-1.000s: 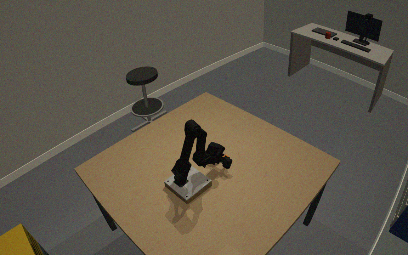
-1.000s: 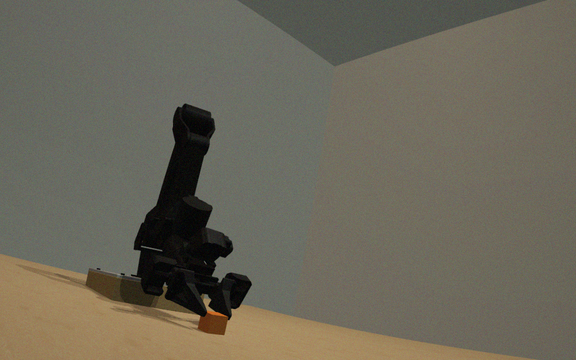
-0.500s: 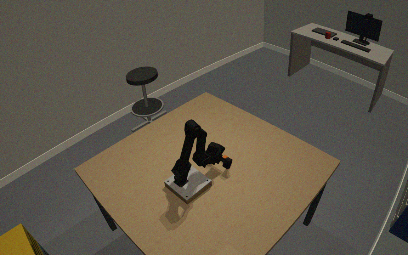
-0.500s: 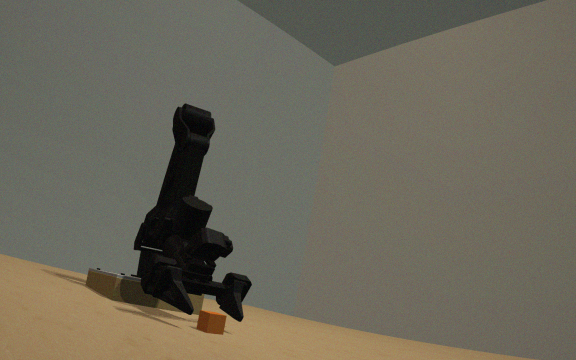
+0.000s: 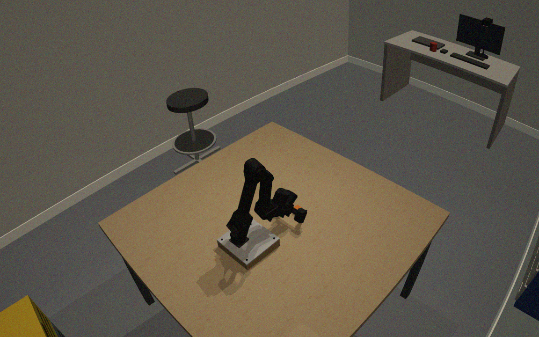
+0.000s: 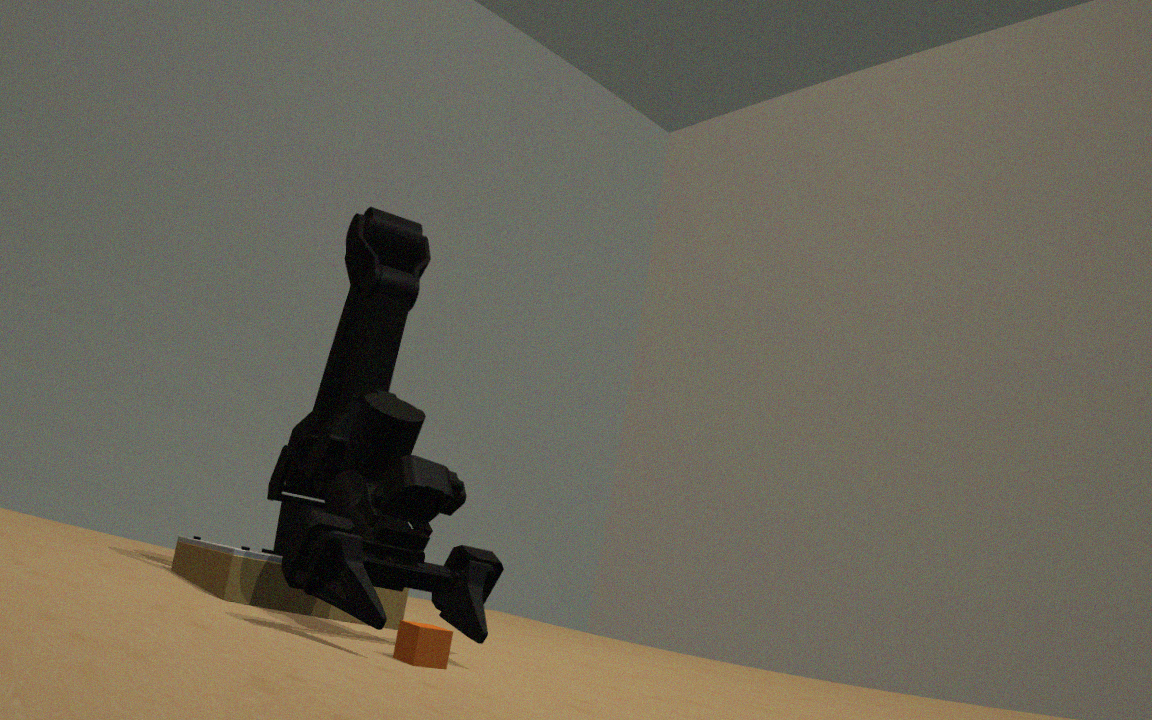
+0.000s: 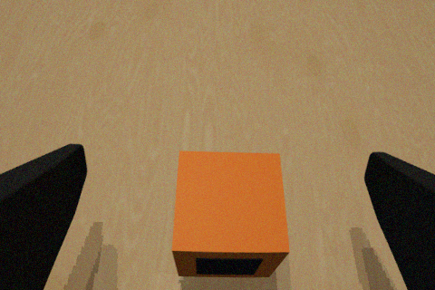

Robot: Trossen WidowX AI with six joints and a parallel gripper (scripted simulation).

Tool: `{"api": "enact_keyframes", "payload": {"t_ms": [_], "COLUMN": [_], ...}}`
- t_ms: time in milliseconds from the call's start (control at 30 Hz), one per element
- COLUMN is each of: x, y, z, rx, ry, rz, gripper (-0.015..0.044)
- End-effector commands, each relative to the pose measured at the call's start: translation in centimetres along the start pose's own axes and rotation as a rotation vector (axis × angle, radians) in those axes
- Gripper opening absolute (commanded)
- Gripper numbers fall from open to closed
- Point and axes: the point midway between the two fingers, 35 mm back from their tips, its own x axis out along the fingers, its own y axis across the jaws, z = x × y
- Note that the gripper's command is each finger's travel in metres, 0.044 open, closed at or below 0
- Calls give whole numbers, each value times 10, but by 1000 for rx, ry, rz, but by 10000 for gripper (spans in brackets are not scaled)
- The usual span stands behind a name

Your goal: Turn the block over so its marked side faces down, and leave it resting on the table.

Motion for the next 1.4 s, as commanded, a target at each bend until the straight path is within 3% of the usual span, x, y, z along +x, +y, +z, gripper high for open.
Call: {"api": "enact_keyframes", "payload": {"t_ms": [0, 300, 533, 800, 933, 1367], "x": [0, 1, 10, -28, -48, -50], "y": [0, 0, -2, -2, 0, 0], "z": [0, 0, 14, 56, 53, 53], "rx": [1, 1, 9, 0, 0, 0], "ry": [-2, 3, 215, 432, 528, 539], "rz": [3, 3, 3, -3, 2, 3], "gripper": [440, 440, 440, 440, 440, 440]}}
